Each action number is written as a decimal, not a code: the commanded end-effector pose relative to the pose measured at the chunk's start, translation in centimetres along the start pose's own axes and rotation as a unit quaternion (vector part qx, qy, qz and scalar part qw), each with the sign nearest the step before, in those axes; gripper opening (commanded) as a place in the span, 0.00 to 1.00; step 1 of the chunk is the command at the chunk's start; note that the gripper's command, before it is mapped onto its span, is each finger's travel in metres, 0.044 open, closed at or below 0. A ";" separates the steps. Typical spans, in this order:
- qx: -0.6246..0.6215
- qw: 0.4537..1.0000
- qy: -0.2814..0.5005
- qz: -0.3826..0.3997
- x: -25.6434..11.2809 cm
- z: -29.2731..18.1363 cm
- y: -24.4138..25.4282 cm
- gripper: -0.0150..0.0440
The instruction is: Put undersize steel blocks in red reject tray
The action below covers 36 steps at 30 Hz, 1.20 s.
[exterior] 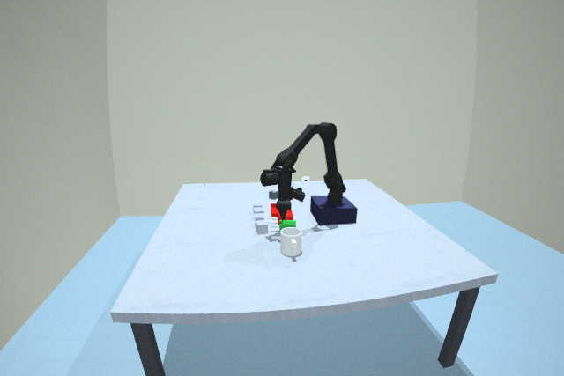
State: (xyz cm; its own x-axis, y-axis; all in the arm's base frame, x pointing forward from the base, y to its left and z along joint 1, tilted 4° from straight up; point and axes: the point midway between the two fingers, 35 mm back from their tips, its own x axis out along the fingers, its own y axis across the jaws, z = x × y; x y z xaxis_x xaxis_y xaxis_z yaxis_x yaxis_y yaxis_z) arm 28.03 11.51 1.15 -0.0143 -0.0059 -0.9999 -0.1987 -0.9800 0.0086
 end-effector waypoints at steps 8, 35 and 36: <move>-0.006 1.000 -0.008 0.001 1.2 0.0 0.0 0.76; -0.006 1.000 -0.008 0.001 4.1 -0.4 -0.2 0.76; -0.006 1.000 -0.008 0.001 4.2 -0.4 -0.2 0.76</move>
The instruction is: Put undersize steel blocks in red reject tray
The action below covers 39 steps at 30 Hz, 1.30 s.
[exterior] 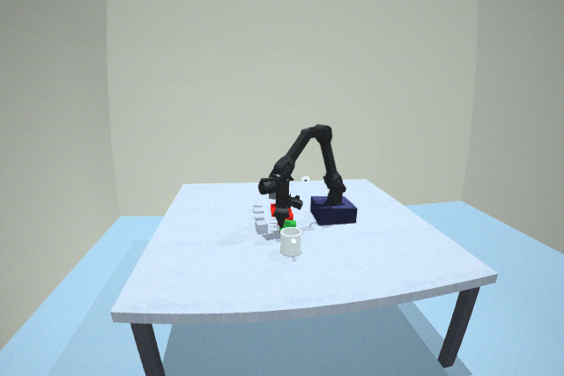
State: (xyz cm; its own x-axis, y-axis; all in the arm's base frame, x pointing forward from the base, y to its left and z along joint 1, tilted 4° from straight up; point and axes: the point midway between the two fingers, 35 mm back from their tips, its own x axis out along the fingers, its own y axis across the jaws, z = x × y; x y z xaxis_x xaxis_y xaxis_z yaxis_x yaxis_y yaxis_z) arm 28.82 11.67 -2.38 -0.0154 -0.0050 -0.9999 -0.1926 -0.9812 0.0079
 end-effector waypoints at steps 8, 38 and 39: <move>-0.002 1.000 -0.008 0.001 1.3 0.4 0.1 0.76; -0.004 1.000 -0.002 0.001 2.7 0.9 0.3 0.72; -0.004 1.000 -0.002 0.001 2.7 0.9 0.3 0.67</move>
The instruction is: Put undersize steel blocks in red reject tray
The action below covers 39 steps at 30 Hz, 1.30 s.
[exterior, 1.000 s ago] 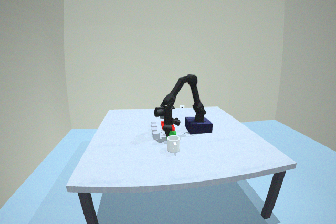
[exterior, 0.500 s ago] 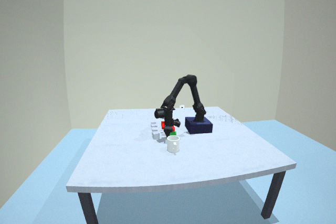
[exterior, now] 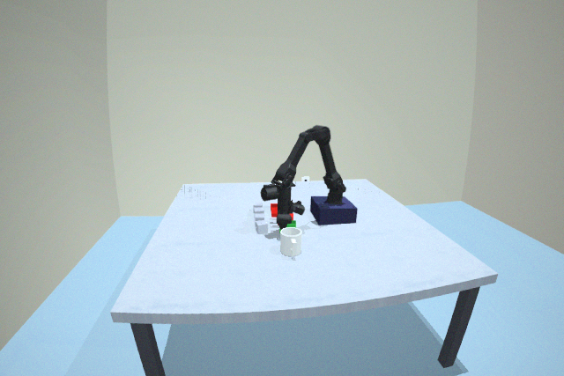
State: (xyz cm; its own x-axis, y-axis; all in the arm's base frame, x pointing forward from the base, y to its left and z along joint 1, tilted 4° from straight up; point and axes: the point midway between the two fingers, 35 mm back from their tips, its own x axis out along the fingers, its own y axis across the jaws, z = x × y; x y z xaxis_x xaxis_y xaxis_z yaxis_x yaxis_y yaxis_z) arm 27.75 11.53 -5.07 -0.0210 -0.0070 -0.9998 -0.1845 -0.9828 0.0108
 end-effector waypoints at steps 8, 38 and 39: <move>0.000 1.000 0.000 0.000 0.0 0.0 0.0 0.55; 0.428 0.904 -0.005 0.010 -8.3 -6.7 2.1 0.25; 0.466 0.885 -0.004 0.010 -8.4 -7.4 2.3 0.25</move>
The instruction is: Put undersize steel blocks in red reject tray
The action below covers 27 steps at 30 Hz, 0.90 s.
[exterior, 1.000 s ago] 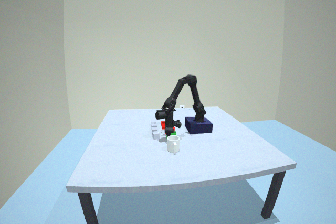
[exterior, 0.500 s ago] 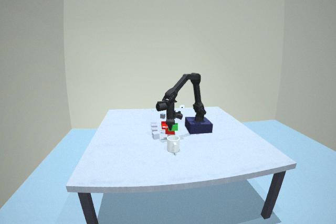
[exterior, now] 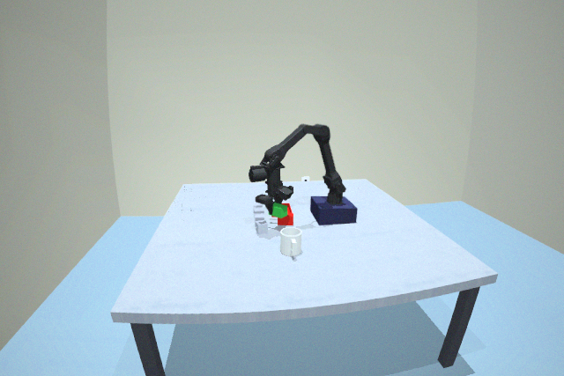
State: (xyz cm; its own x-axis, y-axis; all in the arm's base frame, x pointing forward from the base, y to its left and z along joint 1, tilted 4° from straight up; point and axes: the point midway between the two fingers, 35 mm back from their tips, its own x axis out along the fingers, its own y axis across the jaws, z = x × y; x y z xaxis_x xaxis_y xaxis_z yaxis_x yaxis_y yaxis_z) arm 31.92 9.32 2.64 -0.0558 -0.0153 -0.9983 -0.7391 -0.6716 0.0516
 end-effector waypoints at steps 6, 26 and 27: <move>0.402 0.915 0.004 -0.011 -1.2 -7.3 -2.1 0.25; 0.912 0.409 -0.006 -0.021 -1.2 -20.3 -0.5 0.25; 0.913 0.407 -0.006 -0.021 -1.1 -20.4 -0.5 0.25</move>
State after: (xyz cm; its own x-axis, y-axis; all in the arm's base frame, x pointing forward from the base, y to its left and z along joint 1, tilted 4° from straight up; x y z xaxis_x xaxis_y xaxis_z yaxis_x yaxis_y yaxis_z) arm 43.23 -0.71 2.73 -0.0452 -0.0041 -0.9990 -0.5102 0.8598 0.0195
